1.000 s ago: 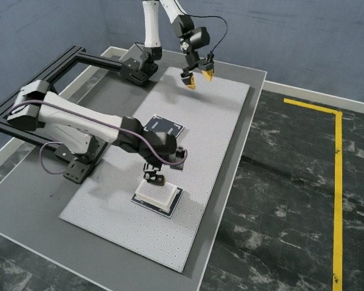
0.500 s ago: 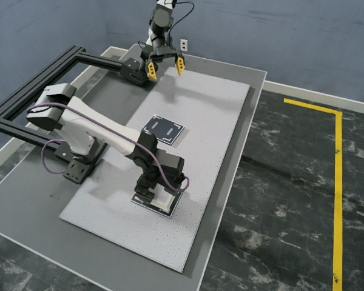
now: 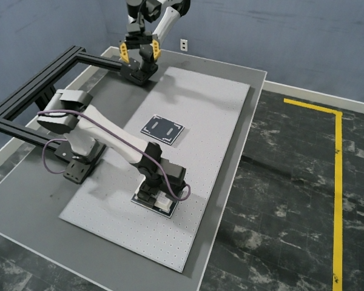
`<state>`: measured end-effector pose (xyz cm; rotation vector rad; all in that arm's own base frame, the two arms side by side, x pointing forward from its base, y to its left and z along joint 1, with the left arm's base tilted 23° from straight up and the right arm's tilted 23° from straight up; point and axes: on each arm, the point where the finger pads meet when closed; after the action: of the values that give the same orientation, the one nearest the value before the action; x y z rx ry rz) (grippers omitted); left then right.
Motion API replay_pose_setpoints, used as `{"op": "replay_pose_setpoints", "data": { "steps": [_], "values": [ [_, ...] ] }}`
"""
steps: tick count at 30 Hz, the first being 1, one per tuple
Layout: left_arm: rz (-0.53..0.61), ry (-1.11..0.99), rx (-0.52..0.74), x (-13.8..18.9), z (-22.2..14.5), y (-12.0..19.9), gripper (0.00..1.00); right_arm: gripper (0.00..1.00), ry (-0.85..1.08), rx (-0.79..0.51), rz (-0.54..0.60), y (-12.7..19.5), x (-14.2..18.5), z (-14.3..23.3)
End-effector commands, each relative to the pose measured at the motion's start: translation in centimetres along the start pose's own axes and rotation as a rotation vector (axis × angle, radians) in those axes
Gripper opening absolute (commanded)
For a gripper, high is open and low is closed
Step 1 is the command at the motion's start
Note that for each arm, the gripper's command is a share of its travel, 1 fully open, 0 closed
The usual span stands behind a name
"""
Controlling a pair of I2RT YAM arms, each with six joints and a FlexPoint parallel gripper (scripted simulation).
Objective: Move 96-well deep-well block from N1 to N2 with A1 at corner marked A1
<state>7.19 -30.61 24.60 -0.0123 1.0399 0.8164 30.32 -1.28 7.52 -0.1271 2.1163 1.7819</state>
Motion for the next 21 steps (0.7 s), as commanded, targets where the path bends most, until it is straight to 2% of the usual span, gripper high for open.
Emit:
{"op": "replay_pose_setpoints", "data": {
  "steps": [1, 11, 16, 18, 21],
  "values": [
    [-0.040, 0.047, -0.043, -1.73, 0.97, 0.86, 1.00, 0.96, -0.007, -0.023, -0.056, 0.71, -0.89, 0.06],
    [-0.060, 0.038, -0.011, -2.18, 0.07, 1.40, 1.00, 0.96, -0.012, -0.026, -0.067, 0.95, -1.29, 0.11],
    [-0.060, 0.038, -0.011, -2.18, 0.07, 1.40, 1.00, 0.82, -0.012, -0.026, -0.066, 0.95, -1.26, 0.11],
    [-0.060, 0.038, -0.011, -2.18, 0.07, 1.40, 1.00, 0.82, -0.012, -0.026, -0.066, 0.95, -1.26, 0.11],
    [-0.060, 0.038, -0.011, -2.18, 0.07, 1.40, 1.00, 0.74, -0.011, -0.025, -0.065, 0.95, -1.23, 0.10]
  ]
}}
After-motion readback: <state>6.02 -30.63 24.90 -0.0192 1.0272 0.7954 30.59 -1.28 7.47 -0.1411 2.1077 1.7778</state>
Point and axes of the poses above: on each arm, the point where the finger pads meet when closed, its own y axis back along the fingers, its own z axis across the jaws, x = y × z, and after that the axes turned 10 degrees about -y, right-handed
